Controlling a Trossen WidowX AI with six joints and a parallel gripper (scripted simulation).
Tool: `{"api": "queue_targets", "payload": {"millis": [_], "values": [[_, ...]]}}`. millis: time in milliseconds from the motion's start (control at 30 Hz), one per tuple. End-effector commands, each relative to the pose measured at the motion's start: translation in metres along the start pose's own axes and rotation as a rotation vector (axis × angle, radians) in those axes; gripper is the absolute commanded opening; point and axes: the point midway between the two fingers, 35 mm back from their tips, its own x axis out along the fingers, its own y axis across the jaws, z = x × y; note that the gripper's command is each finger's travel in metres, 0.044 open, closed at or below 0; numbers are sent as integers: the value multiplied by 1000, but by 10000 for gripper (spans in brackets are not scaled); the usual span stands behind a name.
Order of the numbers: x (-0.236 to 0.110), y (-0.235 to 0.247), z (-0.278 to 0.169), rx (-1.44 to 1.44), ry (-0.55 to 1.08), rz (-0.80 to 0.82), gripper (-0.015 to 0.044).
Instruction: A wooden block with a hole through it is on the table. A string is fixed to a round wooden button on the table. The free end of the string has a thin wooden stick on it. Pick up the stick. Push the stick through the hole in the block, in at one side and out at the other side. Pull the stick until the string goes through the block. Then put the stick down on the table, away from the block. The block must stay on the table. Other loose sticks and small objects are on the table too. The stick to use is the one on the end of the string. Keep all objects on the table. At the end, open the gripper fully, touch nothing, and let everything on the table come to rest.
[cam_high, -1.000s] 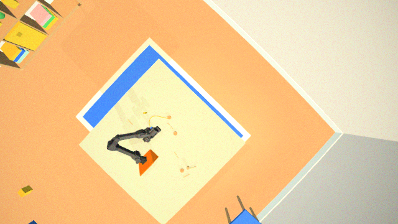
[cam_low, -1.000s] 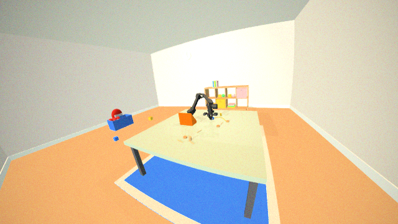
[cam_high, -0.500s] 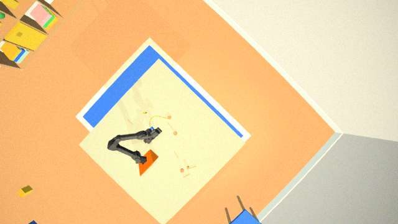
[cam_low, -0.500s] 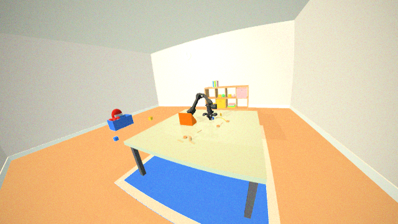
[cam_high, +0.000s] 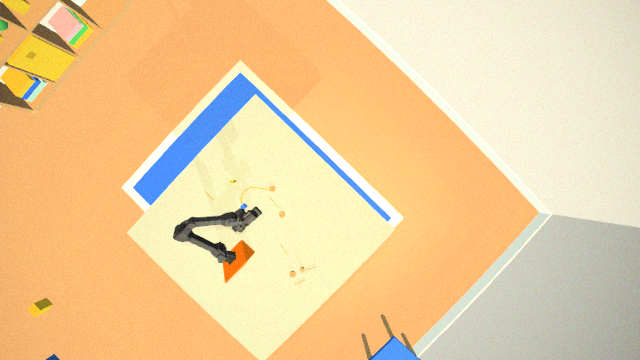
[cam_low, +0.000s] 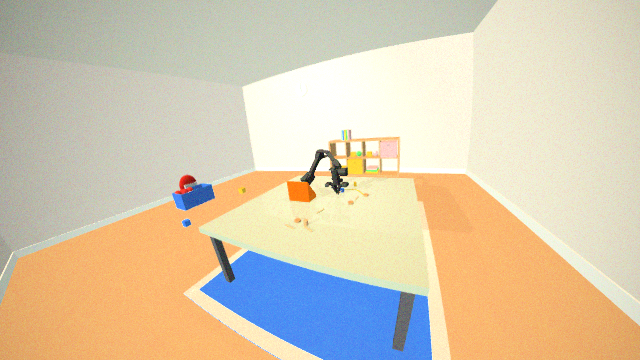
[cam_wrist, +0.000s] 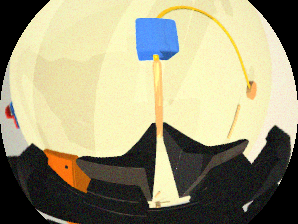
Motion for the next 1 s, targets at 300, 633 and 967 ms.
{"api": "queue_targets", "payload": {"millis": [300,633,967], "values": [[1,2,-15,5,1,-7,0],[1,3,-24,6,2,-19,0],[1,3,-33,9,2,-31,0]]}}
